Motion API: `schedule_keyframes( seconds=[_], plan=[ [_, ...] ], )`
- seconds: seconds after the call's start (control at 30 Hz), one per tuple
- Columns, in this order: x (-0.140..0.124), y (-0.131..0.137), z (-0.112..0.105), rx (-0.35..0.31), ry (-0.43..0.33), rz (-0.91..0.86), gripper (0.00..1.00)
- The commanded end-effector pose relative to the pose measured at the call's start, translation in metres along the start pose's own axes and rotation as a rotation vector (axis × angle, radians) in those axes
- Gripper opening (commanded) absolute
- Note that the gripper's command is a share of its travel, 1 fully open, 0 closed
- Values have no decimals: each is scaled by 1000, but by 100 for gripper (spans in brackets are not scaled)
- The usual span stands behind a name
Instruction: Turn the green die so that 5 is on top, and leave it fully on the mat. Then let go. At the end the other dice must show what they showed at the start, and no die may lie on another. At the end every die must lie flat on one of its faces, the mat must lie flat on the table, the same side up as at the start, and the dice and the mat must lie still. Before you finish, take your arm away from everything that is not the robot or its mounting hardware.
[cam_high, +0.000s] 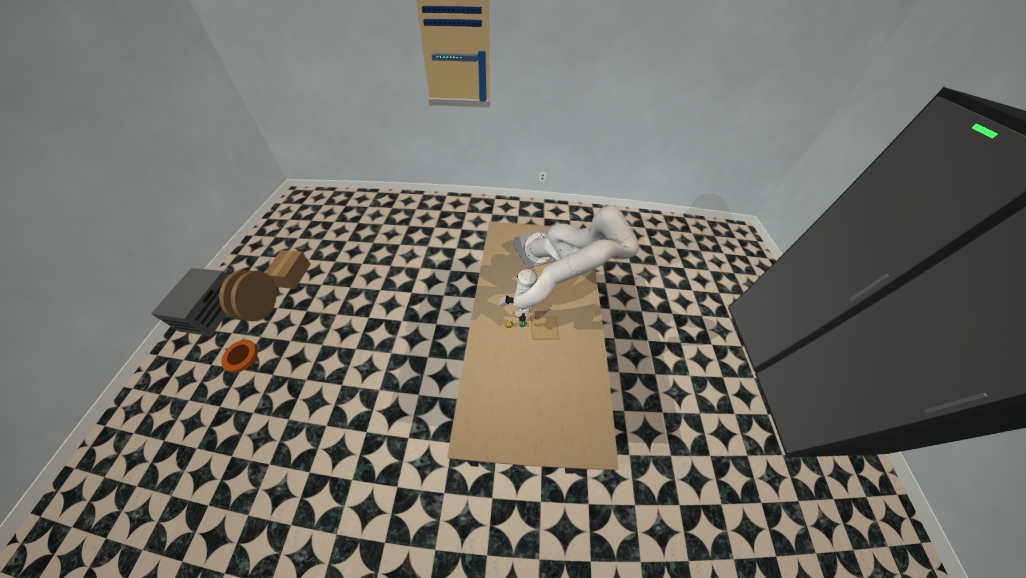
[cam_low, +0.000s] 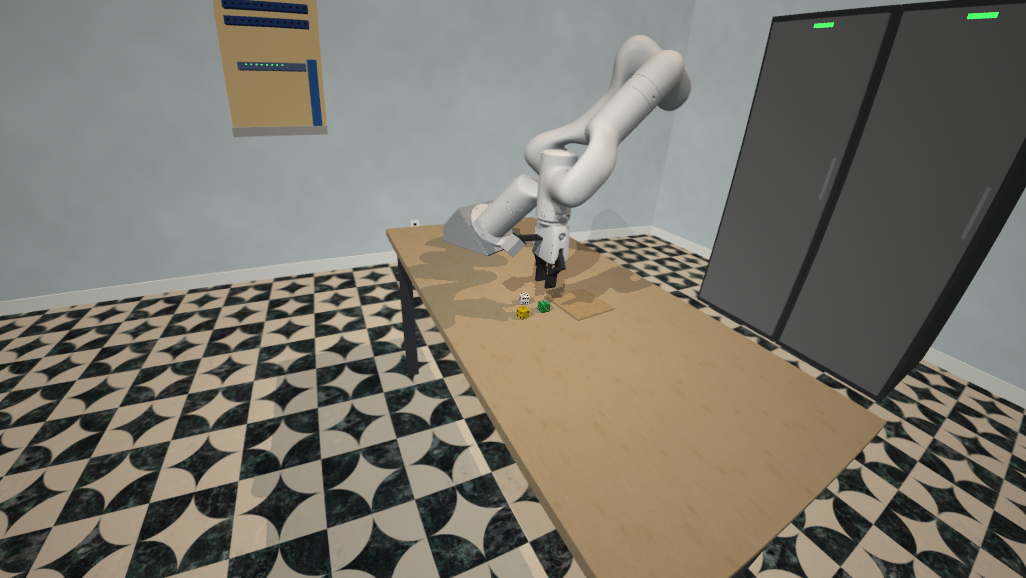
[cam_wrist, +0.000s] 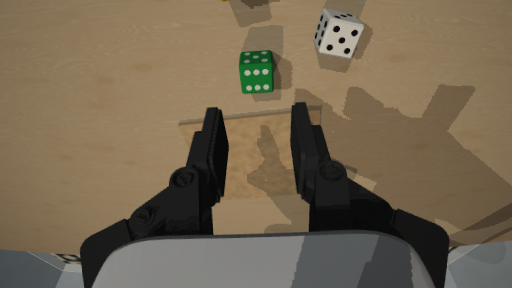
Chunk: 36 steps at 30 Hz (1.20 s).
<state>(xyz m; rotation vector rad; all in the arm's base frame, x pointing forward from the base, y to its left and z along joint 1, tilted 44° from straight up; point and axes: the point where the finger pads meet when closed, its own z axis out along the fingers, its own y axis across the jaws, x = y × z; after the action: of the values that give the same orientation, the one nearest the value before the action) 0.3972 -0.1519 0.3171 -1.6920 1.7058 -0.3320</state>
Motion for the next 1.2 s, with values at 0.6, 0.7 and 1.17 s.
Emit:
schedule_keyframes(
  seconds=[0.6, 0.7, 1.17],
  plan=[
    [0, -1, 27, 1, 1, -1, 42],
    [0, 0, 29, 1, 1, -1, 42],
    [0, 0, 45, 1, 1, -1, 42]
  ],
)
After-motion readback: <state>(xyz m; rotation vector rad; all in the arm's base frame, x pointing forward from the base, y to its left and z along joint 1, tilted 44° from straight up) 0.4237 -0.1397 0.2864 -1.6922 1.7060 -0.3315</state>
